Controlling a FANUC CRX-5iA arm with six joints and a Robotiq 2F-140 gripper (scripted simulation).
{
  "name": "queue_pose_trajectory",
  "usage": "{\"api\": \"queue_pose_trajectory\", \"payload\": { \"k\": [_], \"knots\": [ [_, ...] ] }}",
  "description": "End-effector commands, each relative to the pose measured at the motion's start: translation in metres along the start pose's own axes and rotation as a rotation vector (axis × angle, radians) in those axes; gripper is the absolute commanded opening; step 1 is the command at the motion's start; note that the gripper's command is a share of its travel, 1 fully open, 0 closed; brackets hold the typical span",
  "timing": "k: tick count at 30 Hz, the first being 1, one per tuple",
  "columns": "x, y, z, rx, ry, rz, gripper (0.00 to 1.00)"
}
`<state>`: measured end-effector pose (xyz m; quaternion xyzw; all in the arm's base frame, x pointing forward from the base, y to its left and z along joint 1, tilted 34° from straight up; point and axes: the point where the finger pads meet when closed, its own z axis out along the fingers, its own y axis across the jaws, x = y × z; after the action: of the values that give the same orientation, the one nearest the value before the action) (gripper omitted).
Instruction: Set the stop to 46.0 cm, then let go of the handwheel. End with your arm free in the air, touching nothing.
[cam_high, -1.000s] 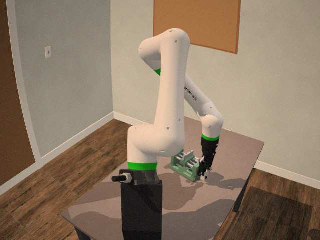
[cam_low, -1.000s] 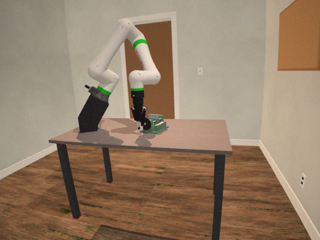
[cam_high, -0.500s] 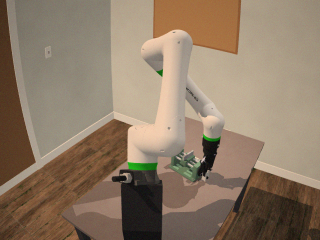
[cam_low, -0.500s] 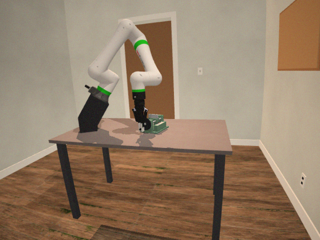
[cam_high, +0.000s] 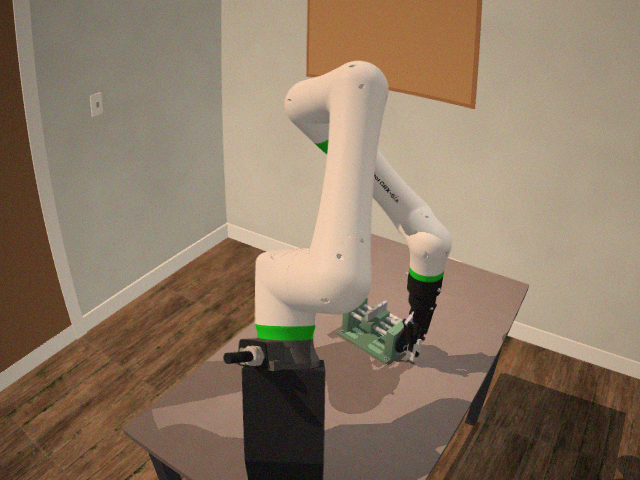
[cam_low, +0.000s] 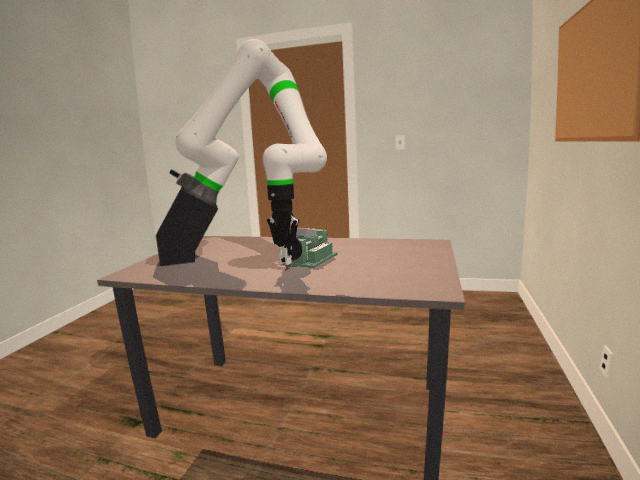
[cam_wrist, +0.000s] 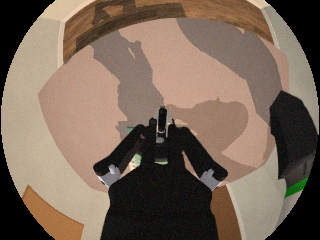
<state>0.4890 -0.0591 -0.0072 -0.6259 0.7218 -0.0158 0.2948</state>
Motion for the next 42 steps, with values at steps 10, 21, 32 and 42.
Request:
{"api": "queue_pose_trajectory", "payload": {
  "k": [10,21,32,42],
  "knots": [
    [0.0,-0.006,0.0,0.0,0.0,0.0,0.04],
    [0.0,-0.009,-0.001,0.0,0.0,0.0,0.04],
    [0.0,-0.012,-0.001,0.0,0.0,0.0,0.04],
    [0.0,-0.012,-0.001,0.0,0.0,0.0,0.04]
  ]
}}
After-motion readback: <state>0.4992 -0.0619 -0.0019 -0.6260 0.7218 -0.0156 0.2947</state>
